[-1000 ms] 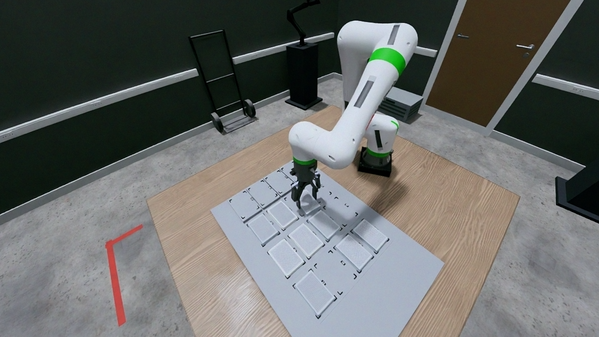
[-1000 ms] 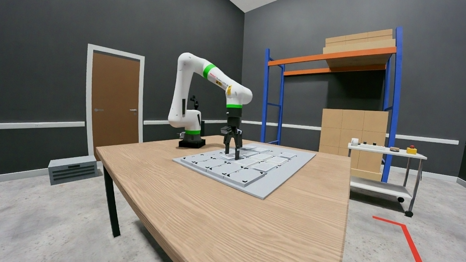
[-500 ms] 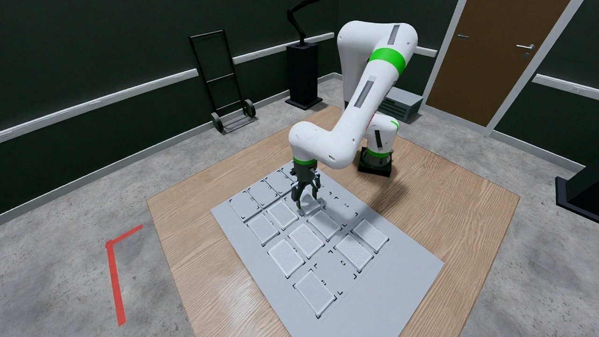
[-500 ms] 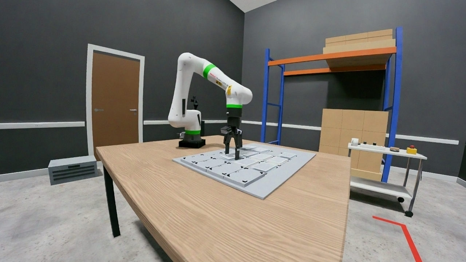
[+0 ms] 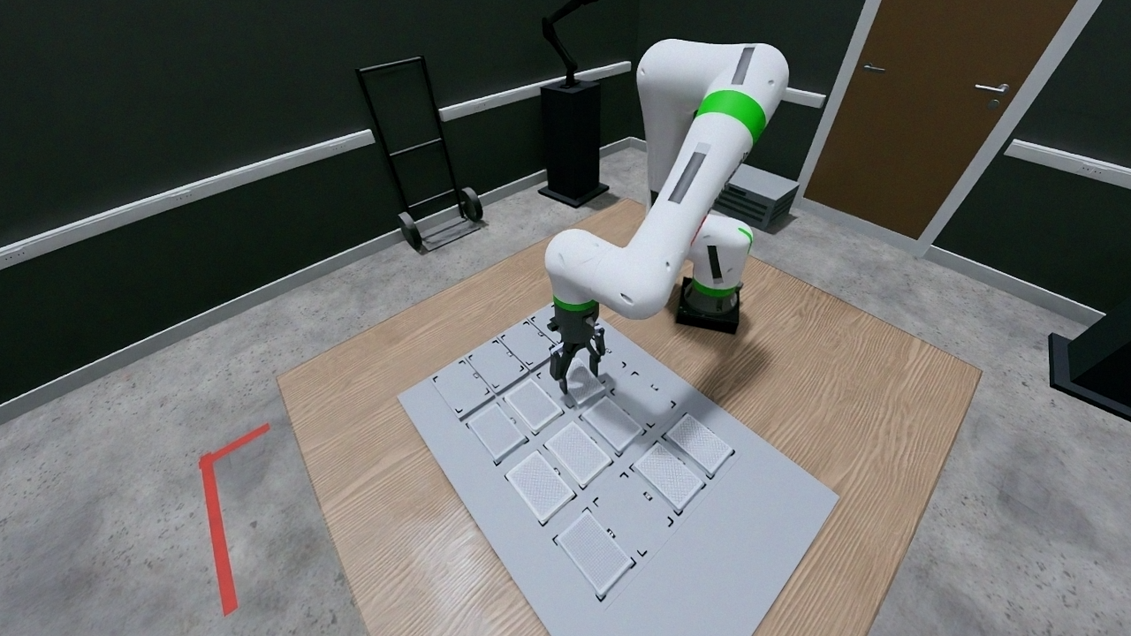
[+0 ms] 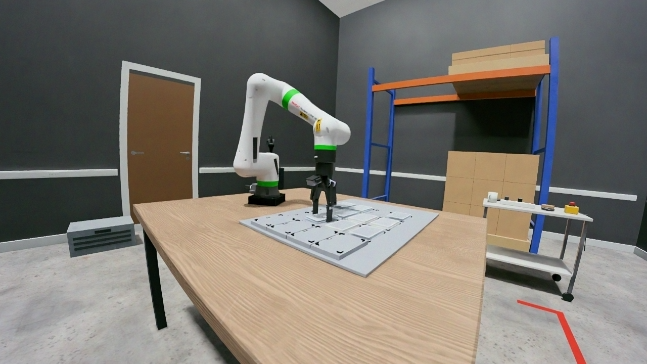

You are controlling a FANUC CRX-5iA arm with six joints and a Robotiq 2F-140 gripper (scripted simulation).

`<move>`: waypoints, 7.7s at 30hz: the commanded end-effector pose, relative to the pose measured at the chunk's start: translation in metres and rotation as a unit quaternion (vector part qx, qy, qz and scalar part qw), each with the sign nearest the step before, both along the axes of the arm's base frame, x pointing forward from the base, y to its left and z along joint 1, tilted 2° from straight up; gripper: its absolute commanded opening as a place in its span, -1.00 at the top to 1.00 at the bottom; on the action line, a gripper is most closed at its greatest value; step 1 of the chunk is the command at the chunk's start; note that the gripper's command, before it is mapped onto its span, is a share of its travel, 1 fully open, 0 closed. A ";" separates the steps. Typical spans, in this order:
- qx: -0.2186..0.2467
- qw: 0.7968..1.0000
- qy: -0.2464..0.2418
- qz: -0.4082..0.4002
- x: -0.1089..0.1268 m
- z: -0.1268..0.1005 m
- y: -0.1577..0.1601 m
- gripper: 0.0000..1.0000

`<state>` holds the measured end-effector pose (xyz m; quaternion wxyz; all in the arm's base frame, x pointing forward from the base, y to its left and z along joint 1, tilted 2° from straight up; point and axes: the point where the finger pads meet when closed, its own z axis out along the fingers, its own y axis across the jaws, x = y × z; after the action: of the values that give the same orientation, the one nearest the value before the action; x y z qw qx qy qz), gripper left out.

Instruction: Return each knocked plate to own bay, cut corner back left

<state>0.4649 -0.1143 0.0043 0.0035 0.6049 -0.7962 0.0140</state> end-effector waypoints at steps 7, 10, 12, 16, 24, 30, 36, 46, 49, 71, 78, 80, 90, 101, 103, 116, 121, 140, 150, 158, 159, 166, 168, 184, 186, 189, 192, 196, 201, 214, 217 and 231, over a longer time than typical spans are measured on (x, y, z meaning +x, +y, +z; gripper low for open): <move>0.000 1.000 -0.001 0.000 0.001 0.001 0.000 0.80; 0.000 1.000 -0.001 0.000 0.001 0.001 0.000 0.80; 0.000 1.000 -0.001 0.000 0.001 0.001 0.000 0.80; 0.000 1.000 -0.001 0.000 0.001 0.002 0.000 0.80; 0.000 1.000 -0.001 0.000 0.001 0.004 0.000 0.80; 0.000 1.000 -0.001 0.000 0.001 0.006 0.000 0.80; 0.000 1.000 -0.001 0.000 0.001 0.007 0.000 0.80; 0.000 1.000 -0.001 0.000 0.001 0.010 0.000 0.80; 0.000 1.000 -0.001 0.000 0.001 0.011 0.000 0.80; 0.000 1.000 -0.001 0.000 0.000 0.033 0.001 0.80; 0.000 1.000 -0.001 0.000 0.000 0.040 0.001 0.80; 0.000 1.000 0.000 0.017 0.002 0.040 -0.001 0.80; -0.001 0.997 0.001 0.075 0.013 0.040 -0.019 0.80; -0.001 0.997 0.001 0.075 0.019 0.040 -0.028 0.80; -0.001 0.997 0.001 0.075 0.019 0.040 -0.028 0.80; -0.001 0.997 0.001 0.075 0.019 0.025 -0.027 0.80; -0.001 0.997 0.001 0.075 0.019 0.021 -0.027 0.80; -0.001 0.997 0.001 0.075 0.018 0.014 -0.027 0.80; -0.001 0.997 0.001 0.075 0.018 0.014 -0.027 0.80; -0.001 0.997 0.001 0.075 0.018 0.014 -0.027 0.80; -0.001 0.997 0.001 0.075 0.018 0.014 -0.027 0.80; -0.001 0.997 0.001 0.075 0.018 0.014 -0.027 0.80; -0.001 0.997 0.001 0.075 0.018 0.014 -0.027 0.80; -0.001 0.997 0.001 0.075 0.018 0.011 -0.027 0.80; -0.001 0.997 0.001 0.075 0.018 0.011 -0.027 0.80; -0.001 0.997 0.001 0.075 0.018 0.010 -0.027 0.80; -0.001 0.997 0.001 0.075 0.018 0.009 -0.027 0.80; -0.001 0.997 0.001 0.075 0.018 0.008 -0.027 0.80; -0.001 0.997 0.001 0.075 0.018 0.007 -0.027 0.80; -0.001 0.997 0.001 0.075 0.018 0.004 -0.027 0.80; -0.001 0.997 0.001 0.075 0.018 0.004 -0.027 0.80; -0.001 0.997 0.001 0.075 0.018 0.004 -0.027 0.80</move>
<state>0.4827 -0.1415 0.0080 0.0045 0.6628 -0.7486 0.0137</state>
